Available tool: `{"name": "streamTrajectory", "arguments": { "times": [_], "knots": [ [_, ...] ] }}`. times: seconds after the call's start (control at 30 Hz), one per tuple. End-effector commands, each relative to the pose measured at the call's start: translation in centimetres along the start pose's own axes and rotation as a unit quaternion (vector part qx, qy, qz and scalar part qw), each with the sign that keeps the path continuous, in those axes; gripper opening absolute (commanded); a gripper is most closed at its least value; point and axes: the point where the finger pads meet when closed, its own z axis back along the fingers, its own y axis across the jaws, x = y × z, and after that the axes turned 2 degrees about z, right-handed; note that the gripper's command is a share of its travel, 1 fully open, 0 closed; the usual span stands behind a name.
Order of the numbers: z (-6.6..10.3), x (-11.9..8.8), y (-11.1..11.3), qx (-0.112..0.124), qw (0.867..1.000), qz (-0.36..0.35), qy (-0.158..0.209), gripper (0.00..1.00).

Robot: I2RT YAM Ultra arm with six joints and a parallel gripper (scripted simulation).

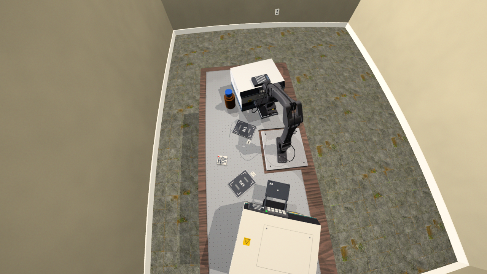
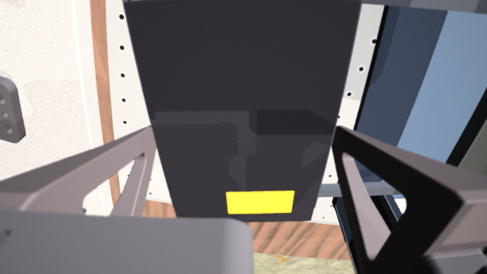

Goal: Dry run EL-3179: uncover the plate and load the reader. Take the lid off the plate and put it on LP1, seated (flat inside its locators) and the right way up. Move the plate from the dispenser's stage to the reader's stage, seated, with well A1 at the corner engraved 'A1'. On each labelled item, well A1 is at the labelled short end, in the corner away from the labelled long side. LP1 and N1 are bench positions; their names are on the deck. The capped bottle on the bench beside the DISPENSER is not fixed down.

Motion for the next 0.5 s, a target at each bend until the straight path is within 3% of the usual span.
{"name": "streamTrajectory", "arguments": {
  "times": [0.0, 0.47],
  "knots": [
    [0.28, 0.16, -0.15, -0.005, 1.000, 0.001, -0.004, 0.97],
    [0.28, 0.16, -0.15, -0.005, 1.000, 0.001, -0.004, 0.88]
  ]
}}
